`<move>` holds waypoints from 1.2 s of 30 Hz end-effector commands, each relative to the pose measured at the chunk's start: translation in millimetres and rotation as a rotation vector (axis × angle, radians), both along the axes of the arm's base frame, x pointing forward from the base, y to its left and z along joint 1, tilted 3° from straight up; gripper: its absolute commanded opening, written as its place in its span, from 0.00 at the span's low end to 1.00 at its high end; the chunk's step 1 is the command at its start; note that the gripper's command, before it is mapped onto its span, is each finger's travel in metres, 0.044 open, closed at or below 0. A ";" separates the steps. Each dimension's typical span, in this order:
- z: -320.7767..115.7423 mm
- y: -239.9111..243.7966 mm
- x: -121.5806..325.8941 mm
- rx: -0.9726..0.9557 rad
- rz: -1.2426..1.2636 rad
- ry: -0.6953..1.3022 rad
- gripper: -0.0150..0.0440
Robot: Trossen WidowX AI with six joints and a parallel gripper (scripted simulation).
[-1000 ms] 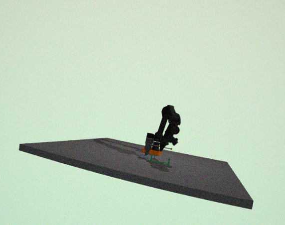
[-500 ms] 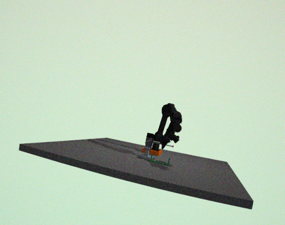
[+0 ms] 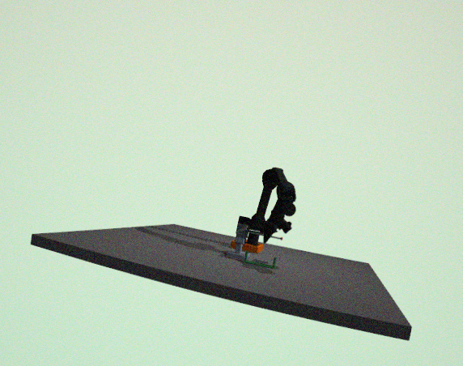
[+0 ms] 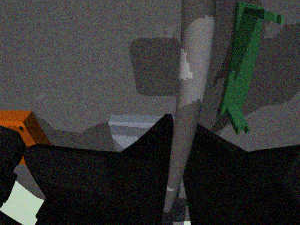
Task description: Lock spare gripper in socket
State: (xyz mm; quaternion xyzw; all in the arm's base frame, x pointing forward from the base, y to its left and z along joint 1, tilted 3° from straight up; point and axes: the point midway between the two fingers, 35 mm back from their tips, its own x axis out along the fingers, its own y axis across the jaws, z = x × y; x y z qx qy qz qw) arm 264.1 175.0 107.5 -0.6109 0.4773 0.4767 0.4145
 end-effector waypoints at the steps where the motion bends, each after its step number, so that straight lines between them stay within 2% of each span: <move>1: -17.6 1.2 -0.9 0.001 -0.006 0.008 0.25; 9: -43.0 2.0 -1.4 0.003 -0.009 0.008 0.25; 36: -39.7 -14.8 2.8 0.002 -0.010 0.014 0.25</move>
